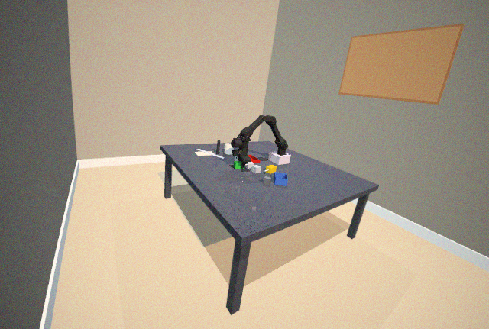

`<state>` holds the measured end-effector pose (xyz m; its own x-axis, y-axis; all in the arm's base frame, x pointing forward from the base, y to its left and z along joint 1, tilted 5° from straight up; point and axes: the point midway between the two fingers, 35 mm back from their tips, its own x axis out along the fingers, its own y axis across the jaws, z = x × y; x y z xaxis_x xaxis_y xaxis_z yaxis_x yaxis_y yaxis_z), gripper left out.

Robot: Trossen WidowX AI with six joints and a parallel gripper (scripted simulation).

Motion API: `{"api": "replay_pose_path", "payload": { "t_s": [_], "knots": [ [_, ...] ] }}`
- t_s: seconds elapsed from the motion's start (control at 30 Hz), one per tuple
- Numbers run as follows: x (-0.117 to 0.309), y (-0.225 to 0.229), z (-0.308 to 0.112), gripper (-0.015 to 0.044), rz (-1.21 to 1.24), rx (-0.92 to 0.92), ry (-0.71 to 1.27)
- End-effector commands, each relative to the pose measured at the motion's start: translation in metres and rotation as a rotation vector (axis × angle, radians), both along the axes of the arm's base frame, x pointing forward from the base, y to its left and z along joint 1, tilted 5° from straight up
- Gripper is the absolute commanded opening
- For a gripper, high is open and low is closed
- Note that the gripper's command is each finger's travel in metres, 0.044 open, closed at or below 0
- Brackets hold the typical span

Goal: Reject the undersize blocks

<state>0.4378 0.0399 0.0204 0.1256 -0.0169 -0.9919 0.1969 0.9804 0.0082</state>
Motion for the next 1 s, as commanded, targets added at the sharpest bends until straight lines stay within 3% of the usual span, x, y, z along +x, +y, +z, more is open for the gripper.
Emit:
{"api": "replay_pose_path", "payload": {
  "t_s": [0.0,0.97],
  "knots": [
    [-0.002,0.0,0.004,0.0,-0.004,-0.002,-0.01],
    [-0.013,0.002,0.002,0.0,-0.004,-0.002,-0.009]
  ]
}}
